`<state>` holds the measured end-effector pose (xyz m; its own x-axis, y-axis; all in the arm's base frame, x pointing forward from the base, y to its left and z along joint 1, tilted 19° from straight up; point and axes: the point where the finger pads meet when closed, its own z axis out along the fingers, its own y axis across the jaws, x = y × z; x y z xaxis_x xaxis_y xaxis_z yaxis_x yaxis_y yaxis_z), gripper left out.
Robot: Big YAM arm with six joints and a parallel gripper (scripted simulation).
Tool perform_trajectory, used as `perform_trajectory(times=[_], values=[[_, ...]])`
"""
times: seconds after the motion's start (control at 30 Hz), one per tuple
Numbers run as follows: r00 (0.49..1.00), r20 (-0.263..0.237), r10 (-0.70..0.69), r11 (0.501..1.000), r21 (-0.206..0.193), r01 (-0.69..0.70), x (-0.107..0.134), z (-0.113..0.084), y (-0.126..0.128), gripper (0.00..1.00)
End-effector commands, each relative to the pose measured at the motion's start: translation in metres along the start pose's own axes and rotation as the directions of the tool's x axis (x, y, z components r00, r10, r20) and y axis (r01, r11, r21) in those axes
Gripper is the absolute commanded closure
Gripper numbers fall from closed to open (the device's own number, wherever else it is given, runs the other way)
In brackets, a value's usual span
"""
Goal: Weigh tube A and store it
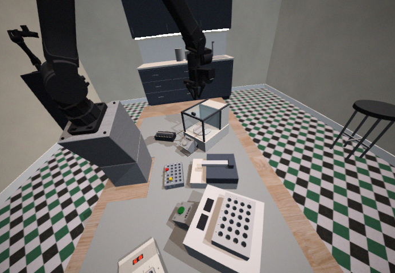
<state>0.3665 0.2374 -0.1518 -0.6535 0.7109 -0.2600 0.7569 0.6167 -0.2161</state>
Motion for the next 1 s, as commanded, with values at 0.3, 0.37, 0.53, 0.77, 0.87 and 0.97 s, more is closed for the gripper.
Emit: perform_trajectory(times=[0.3,0.37,0.53,0.77,0.87,0.97], values=[[1.000,0.003,-0.025,0.999,-0.044,0.025,-0.021,-0.015,-0.044,0.70],[1.000,0.006,-0.022,0.997,-0.076,0.023,-0.022,-0.024,-0.026,0.70],[1.000,0.006,-0.026,0.997,-0.073,0.027,-0.017,-0.019,-0.021,0.70],[0.999,0.006,-0.032,0.998,-0.050,0.032,-0.012,-0.008,-0.024,0.70],[1.000,0.005,-0.030,0.998,-0.048,0.030,-0.011,-0.007,-0.024,0.70],[1.000,0.005,-0.027,0.998,-0.049,0.027,-0.011,-0.006,-0.023,0.70]])
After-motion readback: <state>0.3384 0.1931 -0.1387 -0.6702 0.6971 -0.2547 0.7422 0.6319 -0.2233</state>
